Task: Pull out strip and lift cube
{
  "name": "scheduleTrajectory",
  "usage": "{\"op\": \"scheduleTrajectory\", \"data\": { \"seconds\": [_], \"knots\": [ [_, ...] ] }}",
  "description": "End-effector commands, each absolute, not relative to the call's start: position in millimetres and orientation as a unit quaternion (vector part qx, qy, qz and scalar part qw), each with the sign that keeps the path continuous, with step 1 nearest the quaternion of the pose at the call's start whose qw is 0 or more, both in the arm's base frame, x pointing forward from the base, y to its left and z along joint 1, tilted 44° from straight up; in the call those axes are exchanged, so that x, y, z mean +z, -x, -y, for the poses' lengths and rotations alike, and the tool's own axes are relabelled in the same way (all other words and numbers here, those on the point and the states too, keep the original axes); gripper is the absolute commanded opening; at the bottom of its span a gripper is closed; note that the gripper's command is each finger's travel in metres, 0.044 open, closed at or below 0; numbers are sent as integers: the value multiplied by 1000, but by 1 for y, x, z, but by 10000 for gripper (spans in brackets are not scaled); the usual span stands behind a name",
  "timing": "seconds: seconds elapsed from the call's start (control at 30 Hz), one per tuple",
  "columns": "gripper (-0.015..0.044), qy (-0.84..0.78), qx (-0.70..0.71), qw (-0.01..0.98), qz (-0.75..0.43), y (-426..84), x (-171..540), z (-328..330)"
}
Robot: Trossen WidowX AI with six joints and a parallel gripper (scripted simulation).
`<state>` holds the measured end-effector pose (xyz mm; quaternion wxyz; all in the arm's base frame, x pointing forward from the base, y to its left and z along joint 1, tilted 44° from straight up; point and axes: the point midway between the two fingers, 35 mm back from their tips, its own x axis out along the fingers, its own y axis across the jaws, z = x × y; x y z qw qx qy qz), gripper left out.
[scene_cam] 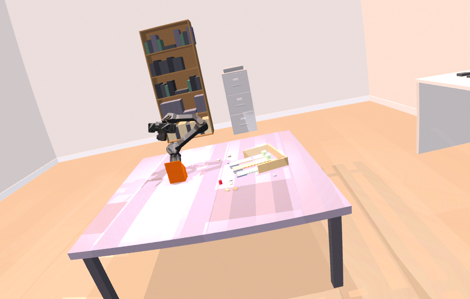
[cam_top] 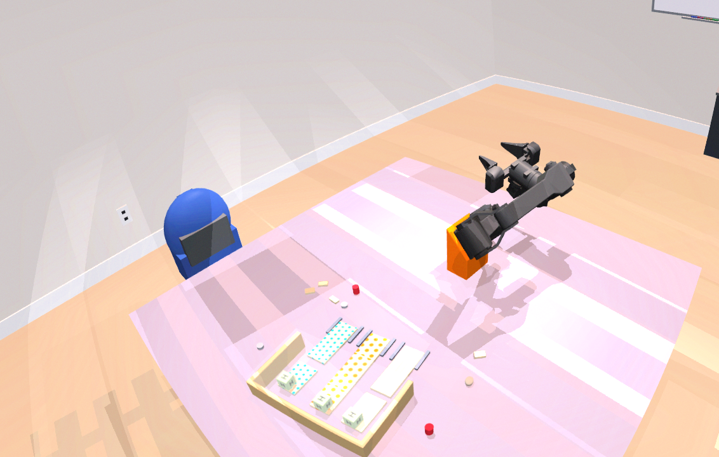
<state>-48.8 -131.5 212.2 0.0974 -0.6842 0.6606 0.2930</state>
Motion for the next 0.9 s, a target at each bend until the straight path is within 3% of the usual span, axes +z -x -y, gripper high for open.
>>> {"op": "scheduleTrajectory", "data": {
  "seconds": [0.0, 0.43, 0.87],
  "knots": [
    [400, 687, 295, 94, -657, 49, 212, 132],
    [400, 817, 398, -171, -381, 22, 192, 184],
    [400, 798, 348, -487, -69, -76, 164, 227]
  ]
}}
